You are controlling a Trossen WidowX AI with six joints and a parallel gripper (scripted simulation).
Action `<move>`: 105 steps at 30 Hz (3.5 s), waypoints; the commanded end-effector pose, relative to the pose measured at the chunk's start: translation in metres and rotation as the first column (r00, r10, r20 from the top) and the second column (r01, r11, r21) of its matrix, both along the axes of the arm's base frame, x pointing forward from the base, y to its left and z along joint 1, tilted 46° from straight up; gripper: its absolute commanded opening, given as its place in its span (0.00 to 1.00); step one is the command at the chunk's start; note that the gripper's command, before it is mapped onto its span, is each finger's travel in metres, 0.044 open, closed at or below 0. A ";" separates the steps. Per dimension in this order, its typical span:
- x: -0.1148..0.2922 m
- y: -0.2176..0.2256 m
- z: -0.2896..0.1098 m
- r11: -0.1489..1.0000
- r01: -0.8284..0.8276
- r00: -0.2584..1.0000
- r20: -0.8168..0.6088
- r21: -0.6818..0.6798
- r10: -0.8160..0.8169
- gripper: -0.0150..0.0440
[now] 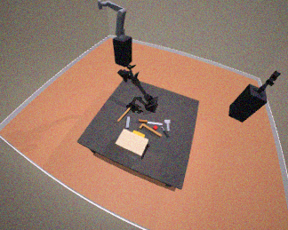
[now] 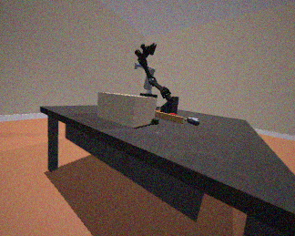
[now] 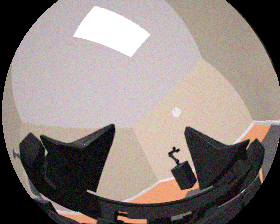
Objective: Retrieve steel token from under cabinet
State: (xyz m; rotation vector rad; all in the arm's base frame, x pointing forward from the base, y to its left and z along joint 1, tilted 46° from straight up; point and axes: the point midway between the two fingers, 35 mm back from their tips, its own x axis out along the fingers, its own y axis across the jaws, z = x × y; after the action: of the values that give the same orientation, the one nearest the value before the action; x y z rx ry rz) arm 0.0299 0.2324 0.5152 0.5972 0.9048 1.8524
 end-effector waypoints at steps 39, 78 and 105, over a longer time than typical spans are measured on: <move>0.009 -0.005 -0.011 1.000 0.019 1.000 -0.014 -0.011 -0.019 0.34; 0.222 0.028 -0.228 0.412 0.527 0.392 -0.218 -0.744 -0.894 0.71; 0.266 -0.082 -0.396 -0.413 0.308 -0.169 0.379 -0.857 -0.910 0.71</move>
State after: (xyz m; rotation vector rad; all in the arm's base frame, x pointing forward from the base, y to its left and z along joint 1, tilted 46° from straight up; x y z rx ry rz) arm 0.2975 0.1682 0.1401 0.8858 1.1267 -0.4349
